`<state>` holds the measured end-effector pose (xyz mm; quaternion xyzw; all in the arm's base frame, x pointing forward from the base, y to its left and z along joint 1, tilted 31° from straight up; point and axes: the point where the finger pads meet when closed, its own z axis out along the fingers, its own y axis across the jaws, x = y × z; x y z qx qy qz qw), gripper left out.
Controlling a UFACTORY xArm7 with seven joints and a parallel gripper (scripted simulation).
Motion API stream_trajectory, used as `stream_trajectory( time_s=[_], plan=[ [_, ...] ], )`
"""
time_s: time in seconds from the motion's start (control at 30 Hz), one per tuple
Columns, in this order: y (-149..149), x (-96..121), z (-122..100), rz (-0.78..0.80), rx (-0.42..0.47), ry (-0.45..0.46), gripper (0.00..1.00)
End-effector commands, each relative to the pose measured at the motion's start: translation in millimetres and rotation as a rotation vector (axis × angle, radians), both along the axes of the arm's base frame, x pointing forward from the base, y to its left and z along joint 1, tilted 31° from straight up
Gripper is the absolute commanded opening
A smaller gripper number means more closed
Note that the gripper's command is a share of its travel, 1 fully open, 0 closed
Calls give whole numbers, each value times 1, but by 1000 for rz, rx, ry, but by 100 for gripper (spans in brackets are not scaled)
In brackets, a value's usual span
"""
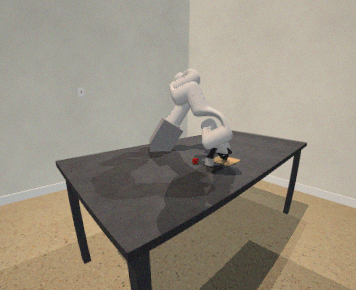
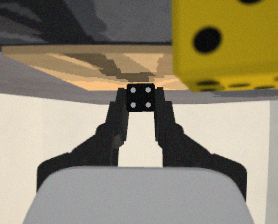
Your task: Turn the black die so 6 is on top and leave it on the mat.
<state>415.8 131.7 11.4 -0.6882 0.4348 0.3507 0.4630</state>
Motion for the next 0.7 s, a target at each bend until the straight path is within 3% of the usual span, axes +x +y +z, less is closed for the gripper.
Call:
stream_trajectory(
  time_s=[0.0, 0.67],
  plan=[
    [0, 1, 0, -1, -1, -2, 21],
    [1, 2, -2, -1, -1, -2, 21]
  ],
)
